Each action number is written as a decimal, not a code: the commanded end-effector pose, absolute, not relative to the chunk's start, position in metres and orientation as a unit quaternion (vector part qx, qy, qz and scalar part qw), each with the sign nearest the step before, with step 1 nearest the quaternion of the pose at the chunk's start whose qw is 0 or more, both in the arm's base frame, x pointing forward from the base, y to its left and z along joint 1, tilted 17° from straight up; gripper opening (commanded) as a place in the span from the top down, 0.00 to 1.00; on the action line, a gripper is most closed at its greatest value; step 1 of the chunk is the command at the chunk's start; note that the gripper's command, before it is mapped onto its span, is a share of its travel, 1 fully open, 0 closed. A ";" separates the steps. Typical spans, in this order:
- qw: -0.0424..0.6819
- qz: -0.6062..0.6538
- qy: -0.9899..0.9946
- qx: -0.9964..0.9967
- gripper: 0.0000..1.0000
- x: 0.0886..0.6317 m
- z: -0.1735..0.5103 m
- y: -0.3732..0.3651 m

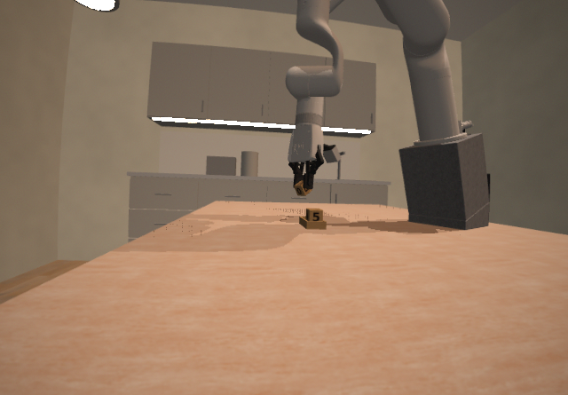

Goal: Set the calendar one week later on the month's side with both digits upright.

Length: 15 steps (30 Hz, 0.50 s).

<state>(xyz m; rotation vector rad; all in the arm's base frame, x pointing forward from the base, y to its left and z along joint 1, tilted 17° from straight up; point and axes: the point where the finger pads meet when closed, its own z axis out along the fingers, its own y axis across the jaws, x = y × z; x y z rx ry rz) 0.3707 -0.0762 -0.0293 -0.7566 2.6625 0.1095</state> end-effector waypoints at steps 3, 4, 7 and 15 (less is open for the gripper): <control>0.229 0.061 0.934 -0.268 0.71 0.365 -0.033 -0.074; 0.229 0.061 0.934 -0.268 0.71 0.365 -0.033 -0.074; 0.253 0.067 0.928 -0.266 0.71 0.365 -0.033 -0.074; 0.310 0.066 0.912 -0.261 0.71 0.368 -0.031 -0.080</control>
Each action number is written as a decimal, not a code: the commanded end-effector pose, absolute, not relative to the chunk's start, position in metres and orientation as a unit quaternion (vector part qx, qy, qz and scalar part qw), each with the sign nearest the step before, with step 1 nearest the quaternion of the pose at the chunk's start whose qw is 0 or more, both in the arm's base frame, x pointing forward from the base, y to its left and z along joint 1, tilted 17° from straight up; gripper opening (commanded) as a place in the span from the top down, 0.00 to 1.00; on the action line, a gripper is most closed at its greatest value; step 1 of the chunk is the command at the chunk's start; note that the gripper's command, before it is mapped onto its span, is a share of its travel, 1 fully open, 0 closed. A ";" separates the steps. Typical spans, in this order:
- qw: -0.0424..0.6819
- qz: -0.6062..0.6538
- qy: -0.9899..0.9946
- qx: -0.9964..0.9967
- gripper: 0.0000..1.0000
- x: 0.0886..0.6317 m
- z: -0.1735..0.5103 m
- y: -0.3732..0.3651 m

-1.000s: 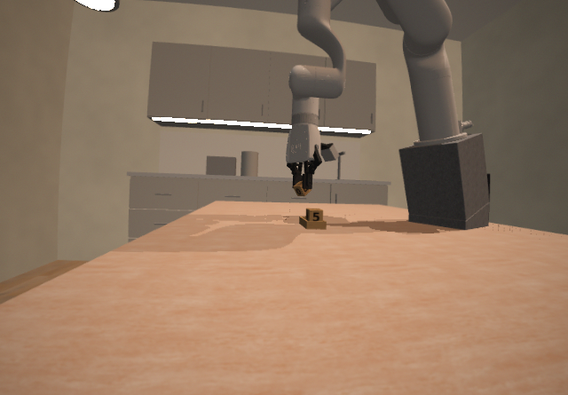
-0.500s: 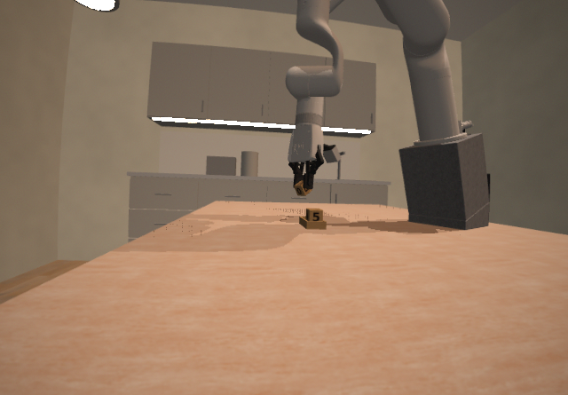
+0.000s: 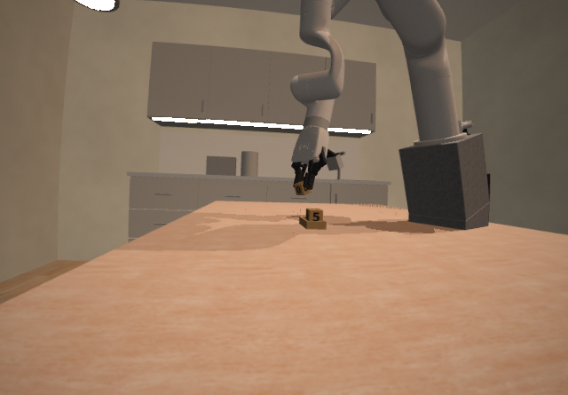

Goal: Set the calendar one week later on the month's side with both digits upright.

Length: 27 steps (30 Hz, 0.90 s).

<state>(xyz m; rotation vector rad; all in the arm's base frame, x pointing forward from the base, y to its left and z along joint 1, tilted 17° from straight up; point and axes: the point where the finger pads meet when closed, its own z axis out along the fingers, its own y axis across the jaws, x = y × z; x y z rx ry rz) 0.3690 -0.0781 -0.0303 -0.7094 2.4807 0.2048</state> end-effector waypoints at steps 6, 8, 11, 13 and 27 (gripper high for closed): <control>0.321 0.072 0.908 -0.261 0.71 0.368 -0.032 -0.080; 0.330 0.075 0.904 -0.260 0.71 0.367 -0.033 -0.080; 0.367 0.089 0.889 -0.258 0.71 0.367 -0.035 -0.080; 0.394 0.095 0.878 -0.255 0.71 0.367 -0.035 -0.080; 0.426 0.100 0.864 -0.250 0.71 0.365 -0.034 -0.082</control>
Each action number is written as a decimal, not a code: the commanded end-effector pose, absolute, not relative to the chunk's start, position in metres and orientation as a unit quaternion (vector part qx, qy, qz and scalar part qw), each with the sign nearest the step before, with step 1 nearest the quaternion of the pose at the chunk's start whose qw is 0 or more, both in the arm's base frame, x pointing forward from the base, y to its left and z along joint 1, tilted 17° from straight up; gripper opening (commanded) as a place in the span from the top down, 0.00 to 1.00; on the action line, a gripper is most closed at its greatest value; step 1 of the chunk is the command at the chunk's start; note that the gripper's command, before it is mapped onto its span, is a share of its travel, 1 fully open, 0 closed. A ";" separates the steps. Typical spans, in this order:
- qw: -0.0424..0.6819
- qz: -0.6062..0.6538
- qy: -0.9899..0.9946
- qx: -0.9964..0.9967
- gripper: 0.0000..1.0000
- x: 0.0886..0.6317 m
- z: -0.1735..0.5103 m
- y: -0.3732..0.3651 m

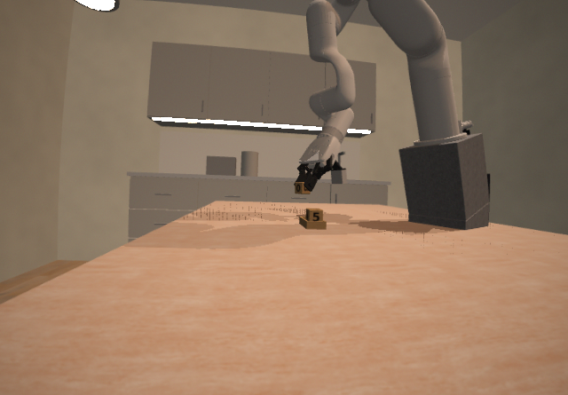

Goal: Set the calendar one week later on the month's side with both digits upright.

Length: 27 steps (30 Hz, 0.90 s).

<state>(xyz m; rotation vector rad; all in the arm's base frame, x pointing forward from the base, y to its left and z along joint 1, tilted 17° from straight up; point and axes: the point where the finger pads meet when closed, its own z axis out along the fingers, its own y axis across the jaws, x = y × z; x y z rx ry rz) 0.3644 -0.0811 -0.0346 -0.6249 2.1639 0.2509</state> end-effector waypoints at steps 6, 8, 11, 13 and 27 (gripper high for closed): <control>0.426 0.100 0.864 -0.250 0.71 0.365 -0.035 -0.082; 0.426 0.100 0.864 -0.250 0.71 0.365 -0.035 -0.082; 0.426 0.100 0.864 -0.250 0.71 0.365 -0.035 -0.082; 0.426 0.100 0.864 -0.250 0.71 0.365 -0.036 -0.082; 0.426 0.100 0.864 -0.250 0.71 0.368 -0.047 -0.081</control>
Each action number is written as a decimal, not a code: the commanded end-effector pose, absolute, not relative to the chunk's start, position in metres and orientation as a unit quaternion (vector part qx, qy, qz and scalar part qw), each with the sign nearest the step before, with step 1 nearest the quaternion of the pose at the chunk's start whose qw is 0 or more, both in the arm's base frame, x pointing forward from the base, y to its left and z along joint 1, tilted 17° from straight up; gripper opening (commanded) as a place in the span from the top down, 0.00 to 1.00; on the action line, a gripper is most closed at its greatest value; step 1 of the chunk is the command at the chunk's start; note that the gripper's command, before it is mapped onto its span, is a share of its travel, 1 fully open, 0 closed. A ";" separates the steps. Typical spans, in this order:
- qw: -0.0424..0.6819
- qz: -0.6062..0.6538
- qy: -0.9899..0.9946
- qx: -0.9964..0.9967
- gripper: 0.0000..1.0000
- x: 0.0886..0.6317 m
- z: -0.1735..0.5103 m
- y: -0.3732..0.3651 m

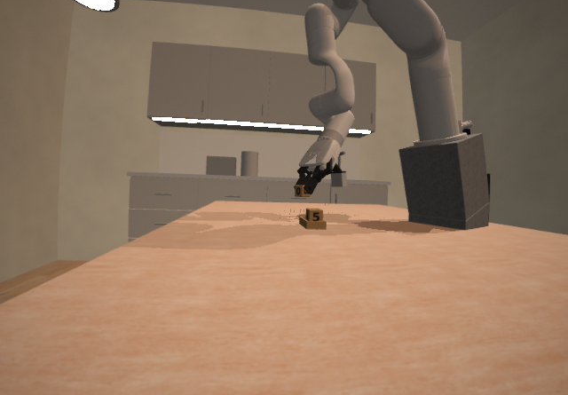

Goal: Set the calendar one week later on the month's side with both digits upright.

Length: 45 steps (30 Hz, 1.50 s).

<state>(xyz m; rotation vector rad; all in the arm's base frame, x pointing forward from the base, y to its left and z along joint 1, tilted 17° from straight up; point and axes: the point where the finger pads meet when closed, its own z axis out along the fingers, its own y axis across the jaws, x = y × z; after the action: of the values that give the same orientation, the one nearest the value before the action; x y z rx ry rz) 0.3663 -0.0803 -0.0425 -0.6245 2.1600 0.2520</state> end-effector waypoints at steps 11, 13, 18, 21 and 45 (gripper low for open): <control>0.426 0.100 0.864 -0.250 0.71 0.372 -0.061 -0.079; 0.426 0.100 0.864 -0.250 0.71 0.373 -0.064 -0.078; 0.426 0.100 0.864 -0.250 0.71 0.375 -0.073 -0.077; 0.426 0.100 0.864 -0.250 0.71 0.376 -0.074 -0.077; 0.426 0.100 0.864 -0.250 0.71 0.382 -0.095 -0.075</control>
<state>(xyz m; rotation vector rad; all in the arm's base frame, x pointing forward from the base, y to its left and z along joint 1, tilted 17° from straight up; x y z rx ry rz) 0.3810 -0.0740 -0.0946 -0.6244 2.1598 0.2517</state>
